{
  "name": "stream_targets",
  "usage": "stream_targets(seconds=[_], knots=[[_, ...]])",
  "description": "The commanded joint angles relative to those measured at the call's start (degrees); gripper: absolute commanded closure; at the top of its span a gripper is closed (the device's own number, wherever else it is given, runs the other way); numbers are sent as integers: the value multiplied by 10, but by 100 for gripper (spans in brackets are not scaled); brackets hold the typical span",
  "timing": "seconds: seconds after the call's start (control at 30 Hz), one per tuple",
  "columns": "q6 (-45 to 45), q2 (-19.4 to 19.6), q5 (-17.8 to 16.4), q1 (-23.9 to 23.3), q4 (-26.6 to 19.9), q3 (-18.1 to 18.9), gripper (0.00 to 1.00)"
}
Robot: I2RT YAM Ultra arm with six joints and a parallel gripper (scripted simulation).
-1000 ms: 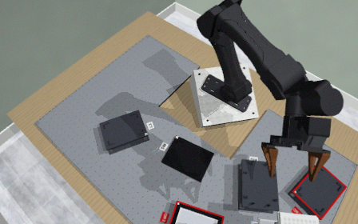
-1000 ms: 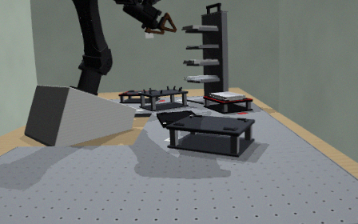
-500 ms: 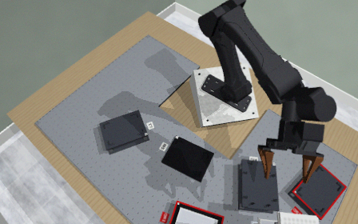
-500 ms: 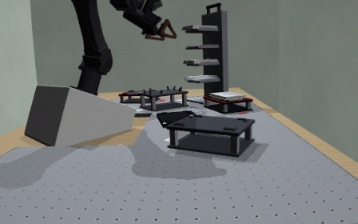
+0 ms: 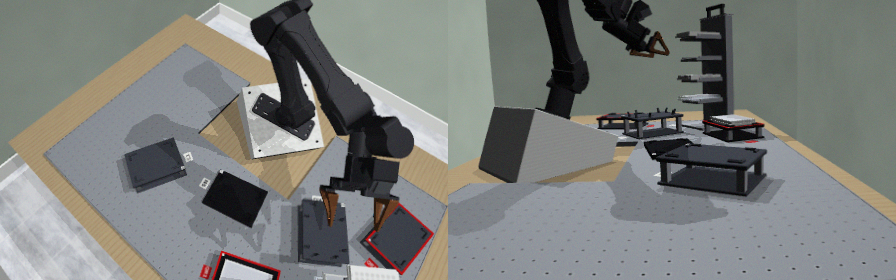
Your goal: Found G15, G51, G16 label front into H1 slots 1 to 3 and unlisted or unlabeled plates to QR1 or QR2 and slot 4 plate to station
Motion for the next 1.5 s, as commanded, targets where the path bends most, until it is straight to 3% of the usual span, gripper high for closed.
stream_targets(seconds=[0.0,0.33,1.0,1.47], knots=[[-1,0,-2,-2,22,-4,0],[-2,8,-10,-10,57,-31,0],[-15,74,-73,-73,103,-2,0],[-15,76,-74,-74,103,-2,0]])
